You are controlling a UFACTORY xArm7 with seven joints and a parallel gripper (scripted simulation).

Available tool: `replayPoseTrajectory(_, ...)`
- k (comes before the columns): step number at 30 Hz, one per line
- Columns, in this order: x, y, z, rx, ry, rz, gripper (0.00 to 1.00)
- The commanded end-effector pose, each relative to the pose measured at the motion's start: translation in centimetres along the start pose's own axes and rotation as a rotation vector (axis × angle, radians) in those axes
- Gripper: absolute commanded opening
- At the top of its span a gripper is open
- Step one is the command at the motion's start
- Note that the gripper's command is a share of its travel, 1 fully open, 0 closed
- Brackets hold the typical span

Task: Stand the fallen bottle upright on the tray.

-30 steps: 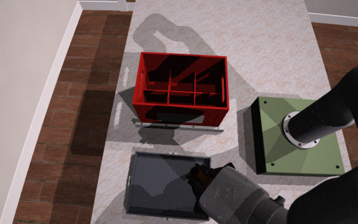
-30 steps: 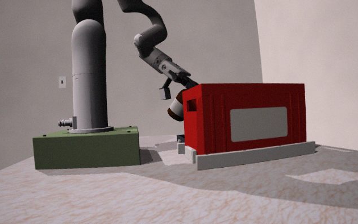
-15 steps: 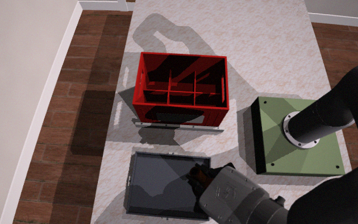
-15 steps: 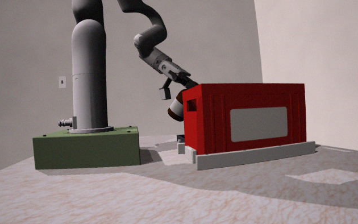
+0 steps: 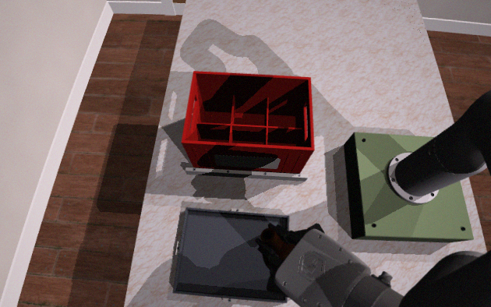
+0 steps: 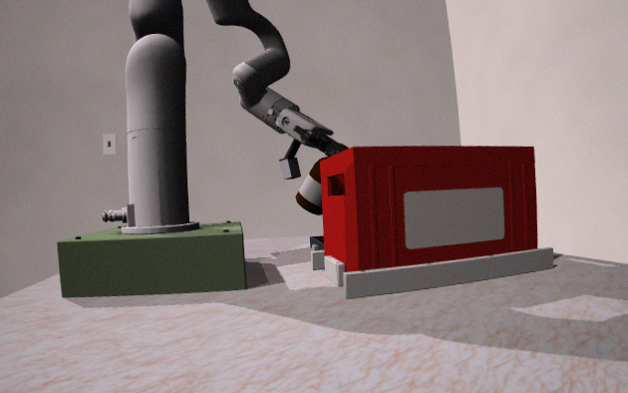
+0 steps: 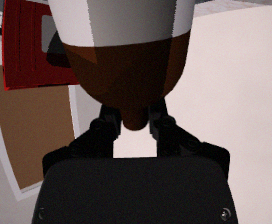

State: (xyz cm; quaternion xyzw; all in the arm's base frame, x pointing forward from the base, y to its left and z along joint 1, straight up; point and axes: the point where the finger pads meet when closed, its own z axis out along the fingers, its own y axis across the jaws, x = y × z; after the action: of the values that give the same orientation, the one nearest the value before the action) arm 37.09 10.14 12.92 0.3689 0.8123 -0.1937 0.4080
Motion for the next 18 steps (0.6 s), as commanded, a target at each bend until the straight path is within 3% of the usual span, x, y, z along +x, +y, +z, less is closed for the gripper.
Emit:
replayPoseTrajectory(1,-0.06,0.09,-0.06,0.0,-0.028,0.002,0.0)
replayPoseTrajectory(18,-0.1,0.22,-0.23,-0.008,-0.107,0.006,0.0)
